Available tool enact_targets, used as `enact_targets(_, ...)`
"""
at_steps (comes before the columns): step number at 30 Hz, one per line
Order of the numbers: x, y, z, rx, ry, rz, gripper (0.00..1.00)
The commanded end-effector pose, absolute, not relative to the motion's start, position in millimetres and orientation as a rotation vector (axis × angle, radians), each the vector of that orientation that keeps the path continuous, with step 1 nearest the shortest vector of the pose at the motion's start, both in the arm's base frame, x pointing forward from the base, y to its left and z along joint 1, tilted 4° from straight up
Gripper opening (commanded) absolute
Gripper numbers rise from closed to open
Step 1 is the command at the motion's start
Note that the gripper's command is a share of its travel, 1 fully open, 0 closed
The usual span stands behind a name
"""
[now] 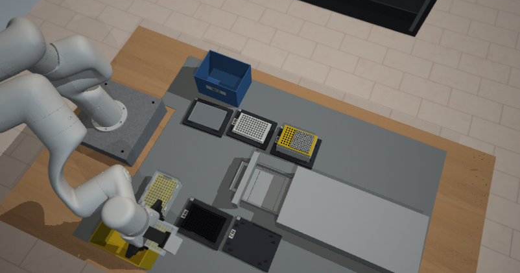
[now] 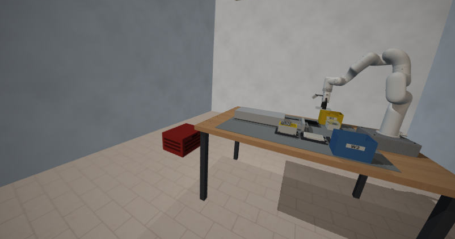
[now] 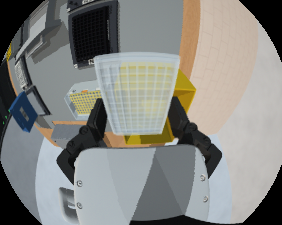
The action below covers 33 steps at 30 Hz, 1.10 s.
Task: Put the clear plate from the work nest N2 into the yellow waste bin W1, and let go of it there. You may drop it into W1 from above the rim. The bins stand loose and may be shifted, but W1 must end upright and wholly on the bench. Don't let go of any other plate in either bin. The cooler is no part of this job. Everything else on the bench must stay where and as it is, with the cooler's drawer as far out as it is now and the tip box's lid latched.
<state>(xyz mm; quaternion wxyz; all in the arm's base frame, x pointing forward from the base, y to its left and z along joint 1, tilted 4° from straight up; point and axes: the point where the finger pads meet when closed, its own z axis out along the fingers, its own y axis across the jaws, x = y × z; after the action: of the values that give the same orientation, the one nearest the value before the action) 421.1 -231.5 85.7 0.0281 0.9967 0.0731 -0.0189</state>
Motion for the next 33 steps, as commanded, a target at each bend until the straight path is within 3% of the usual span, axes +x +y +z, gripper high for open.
enact_targets(1,412.8,-237.6,88.3,3.074,0.227,-0.051,0.00)
enact_targets(33,347.2,-275.2,92.5,3.074,0.226,-0.051,0.00)
